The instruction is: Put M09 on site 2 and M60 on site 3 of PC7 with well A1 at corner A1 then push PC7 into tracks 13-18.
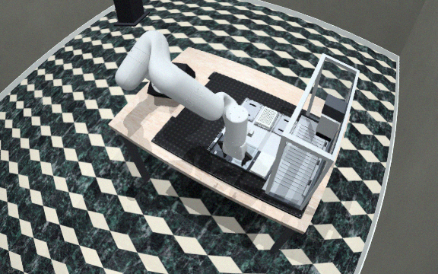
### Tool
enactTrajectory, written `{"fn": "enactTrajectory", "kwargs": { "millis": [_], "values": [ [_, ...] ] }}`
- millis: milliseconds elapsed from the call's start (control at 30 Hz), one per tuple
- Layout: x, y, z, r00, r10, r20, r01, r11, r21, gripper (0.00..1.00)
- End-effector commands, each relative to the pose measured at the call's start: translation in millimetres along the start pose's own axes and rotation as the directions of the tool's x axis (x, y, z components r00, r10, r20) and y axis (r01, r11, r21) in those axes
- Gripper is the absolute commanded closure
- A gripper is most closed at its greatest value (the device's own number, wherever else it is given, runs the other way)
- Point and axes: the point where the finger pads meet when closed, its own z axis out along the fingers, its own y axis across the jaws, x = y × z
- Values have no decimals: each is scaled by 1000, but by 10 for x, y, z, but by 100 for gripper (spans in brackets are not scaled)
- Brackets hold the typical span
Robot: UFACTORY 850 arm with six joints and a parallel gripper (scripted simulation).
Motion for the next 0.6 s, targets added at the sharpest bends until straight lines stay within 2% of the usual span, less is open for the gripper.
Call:
{"fn": "enactTrajectory", "kwargs": {
  "millis": [0, 133, 567],
  "values": [
    [-7, 8, -7, 1000, 1, 0, -1, 1000, -2, 0],
    [-7, 8, -7, 1000, 1, 0, -1, 1000, -2, 0],
    [-7, 8, 176, 1000, 1, 0, -1, 1000, -2, 0]
  ]
}}
